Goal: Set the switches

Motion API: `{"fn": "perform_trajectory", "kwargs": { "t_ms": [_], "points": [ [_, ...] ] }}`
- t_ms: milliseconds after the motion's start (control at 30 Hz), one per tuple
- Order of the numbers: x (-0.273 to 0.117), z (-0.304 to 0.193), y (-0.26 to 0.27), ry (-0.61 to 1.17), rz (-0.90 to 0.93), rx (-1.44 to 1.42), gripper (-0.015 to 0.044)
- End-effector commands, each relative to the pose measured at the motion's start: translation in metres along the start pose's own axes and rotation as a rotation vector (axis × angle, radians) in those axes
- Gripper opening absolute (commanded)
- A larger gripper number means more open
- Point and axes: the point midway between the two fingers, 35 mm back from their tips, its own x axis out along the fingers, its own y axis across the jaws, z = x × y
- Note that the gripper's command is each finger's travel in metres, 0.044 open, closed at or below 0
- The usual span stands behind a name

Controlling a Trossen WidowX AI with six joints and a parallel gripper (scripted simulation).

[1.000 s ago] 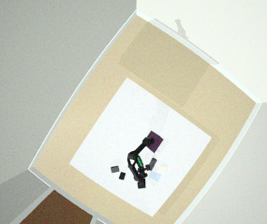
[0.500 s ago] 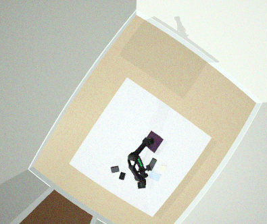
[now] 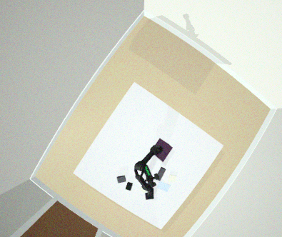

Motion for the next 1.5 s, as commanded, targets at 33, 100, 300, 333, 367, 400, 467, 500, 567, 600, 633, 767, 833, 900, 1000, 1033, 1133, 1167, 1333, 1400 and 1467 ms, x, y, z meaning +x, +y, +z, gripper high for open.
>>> {"fn": "perform_trajectory", "kwargs": {
  "t_ms": [33, 100, 300, 333, 367, 400, 467, 500, 567, 600, 633, 767, 833, 900, 1000, 1033, 1133, 1167, 1333, 1400, 1467],
  "points": [
    [0.011, -0.001, 0.001, 0.01, -0.002, -0.008, 0.0],
    [0.012, -0.001, 0.001, 0.01, -0.002, -0.008, 0.0],
    [0.012, -0.001, 0.001, 0.01, -0.002, -0.008, 0.0],
    [0.012, -0.001, 0.001, 0.01, -0.002, -0.008, 0.0],
    [0.012, -0.001, 0.001, 0.01, -0.002, -0.008, 0.0],
    [0.012, -0.001, 0.001, 0.01, -0.002, -0.008, 0.0],
    [0.012, -0.001, 0.001, 0.01, -0.002, -0.008, 0.0],
    [0.012, -0.001, 0.001, 0.01, -0.002, -0.008, 0.0],
    [0.012, -0.001, 0.001, 0.01, -0.002, -0.008, 0.0],
    [0.012, -0.001, 0.001, 0.01, -0.002, -0.008, 0.0],
    [0.012, -0.001, 0.001, 0.01, -0.002, -0.008, 0.0],
    [0.012, -0.001, 0.001, 0.01, -0.002, -0.008, 0.0],
    [0.012, -0.001, 0.001, 0.01, -0.002, -0.008, 0.0],
    [0.012, -0.001, 0.001, 0.01, -0.002, -0.008, 0.0],
    [0.012, -0.001, 0.001, 0.01, -0.002, -0.008, 0.0],
    [0.012, -0.001, 0.001, 0.01, -0.002, -0.008, 0.0],
    [0.012, -0.001, 0.001, 0.01, -0.002, -0.008, 0.0],
    [0.012, -0.001, 0.001, 0.01, -0.002, -0.008, 0.0],
    [-0.011, 0.0, 0.001, 0.006, 0.001, -0.005, 0.0],
    [-0.03, 0.0, 0.001, 0.008, -0.001, -0.008, 0.0],
    [-0.033, 0.0, 0.001, 0.008, -0.001, -0.009, 0.0]
  ]
}}
